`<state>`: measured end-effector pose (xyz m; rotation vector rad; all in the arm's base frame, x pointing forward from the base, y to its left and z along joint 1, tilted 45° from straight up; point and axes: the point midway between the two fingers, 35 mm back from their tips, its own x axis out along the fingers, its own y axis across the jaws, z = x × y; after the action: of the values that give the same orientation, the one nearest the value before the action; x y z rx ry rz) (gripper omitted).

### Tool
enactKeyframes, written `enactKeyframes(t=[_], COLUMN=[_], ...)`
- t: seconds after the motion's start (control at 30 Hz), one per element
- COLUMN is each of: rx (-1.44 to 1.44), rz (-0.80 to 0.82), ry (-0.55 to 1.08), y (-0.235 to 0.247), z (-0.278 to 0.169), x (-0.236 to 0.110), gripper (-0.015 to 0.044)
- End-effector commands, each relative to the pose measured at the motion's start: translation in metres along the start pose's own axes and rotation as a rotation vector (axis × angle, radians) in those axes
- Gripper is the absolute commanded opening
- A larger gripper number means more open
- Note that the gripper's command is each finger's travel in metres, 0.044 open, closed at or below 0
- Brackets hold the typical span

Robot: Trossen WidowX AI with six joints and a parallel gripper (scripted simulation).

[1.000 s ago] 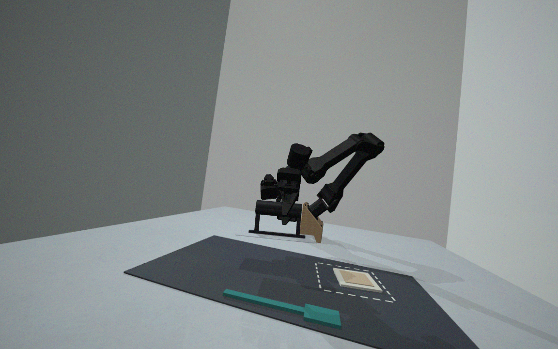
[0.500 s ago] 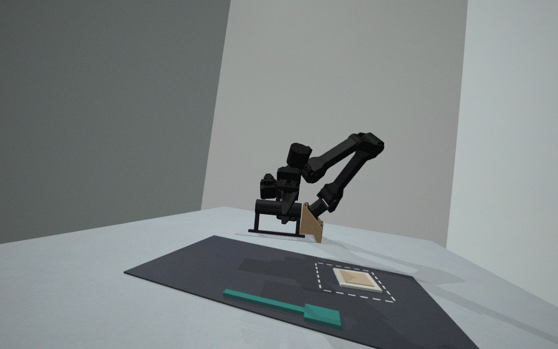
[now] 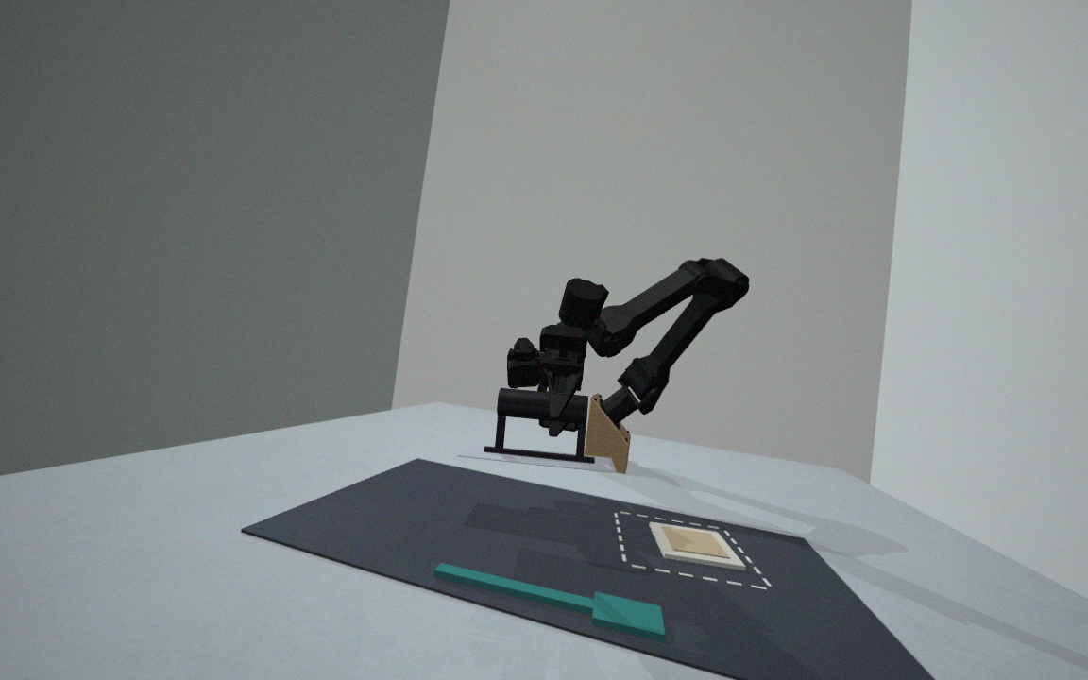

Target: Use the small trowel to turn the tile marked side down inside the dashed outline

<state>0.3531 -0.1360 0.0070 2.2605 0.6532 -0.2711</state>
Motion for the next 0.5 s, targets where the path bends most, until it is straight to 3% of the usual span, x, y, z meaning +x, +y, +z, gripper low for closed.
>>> enactKeyframes(t=[0.0,0.47], rx=[-0.015,0.0], rz=[0.011,-0.004], ry=[0.0,0.002], y=[0.0051,-0.0009], z=[0.0011,-0.001], x=[-0.001,0.001], gripper=[0.0,0.0])
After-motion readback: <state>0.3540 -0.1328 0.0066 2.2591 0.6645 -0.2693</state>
